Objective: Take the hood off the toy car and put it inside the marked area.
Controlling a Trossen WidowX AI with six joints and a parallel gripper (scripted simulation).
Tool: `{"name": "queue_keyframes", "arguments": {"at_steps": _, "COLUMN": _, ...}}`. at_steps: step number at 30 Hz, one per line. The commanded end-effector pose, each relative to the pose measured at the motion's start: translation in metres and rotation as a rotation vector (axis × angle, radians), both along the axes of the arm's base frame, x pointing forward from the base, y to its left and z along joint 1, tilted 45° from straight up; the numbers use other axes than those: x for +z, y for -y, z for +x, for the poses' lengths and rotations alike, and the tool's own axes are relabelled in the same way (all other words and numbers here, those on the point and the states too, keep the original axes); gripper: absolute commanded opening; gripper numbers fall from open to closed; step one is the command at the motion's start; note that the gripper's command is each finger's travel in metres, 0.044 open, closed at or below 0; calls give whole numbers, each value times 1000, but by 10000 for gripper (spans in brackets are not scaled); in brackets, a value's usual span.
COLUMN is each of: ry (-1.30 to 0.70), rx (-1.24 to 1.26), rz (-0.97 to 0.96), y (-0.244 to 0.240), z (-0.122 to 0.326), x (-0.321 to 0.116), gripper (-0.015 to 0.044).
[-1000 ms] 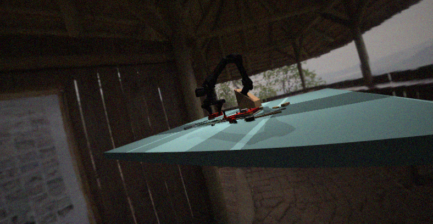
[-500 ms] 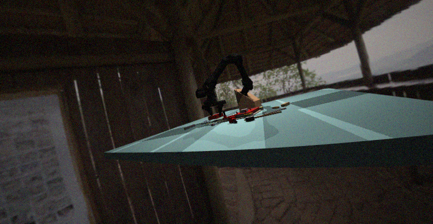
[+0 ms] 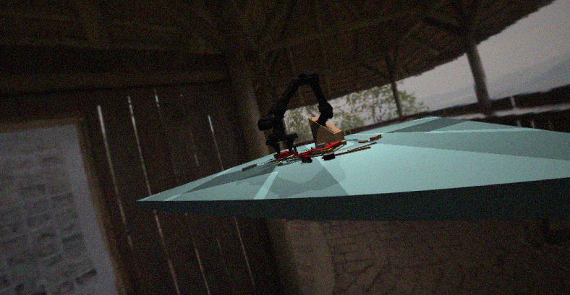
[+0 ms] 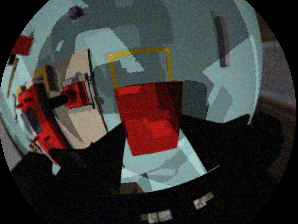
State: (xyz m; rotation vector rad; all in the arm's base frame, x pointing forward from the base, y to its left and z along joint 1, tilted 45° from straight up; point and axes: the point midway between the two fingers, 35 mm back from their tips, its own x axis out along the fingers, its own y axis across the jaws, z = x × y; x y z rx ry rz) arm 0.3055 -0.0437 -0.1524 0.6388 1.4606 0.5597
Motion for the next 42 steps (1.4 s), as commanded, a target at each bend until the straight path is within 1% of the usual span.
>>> {"name": "queue_keyframes", "arguments": {"at_steps": 1, "ry": -1, "rx": -3, "rz": 4, "y": -2, "z": 0, "x": -1, "gripper": 0}}
{"name": "queue_keyframes", "arguments": {"at_steps": 20, "ry": -1, "rx": -3, "rz": 5, "y": -9, "z": 0, "x": -8, "gripper": 0}}
{"name": "queue_keyframes", "arguments": {"at_steps": 36, "ry": 0, "rx": 0, "rz": 1, "y": -7, "z": 0, "x": -7, "gripper": 420}}
{"name": "queue_keyframes", "arguments": {"at_steps": 37, "ry": 0, "rx": 0, "rz": 0, "y": -5, "z": 1, "x": -5, "gripper": 440}}
{"name": "queue_keyframes", "arguments": {"at_steps": 42, "ry": -2, "rx": 1, "rz": 0, "y": 27, "z": 0, "x": 25, "gripper": 440}}
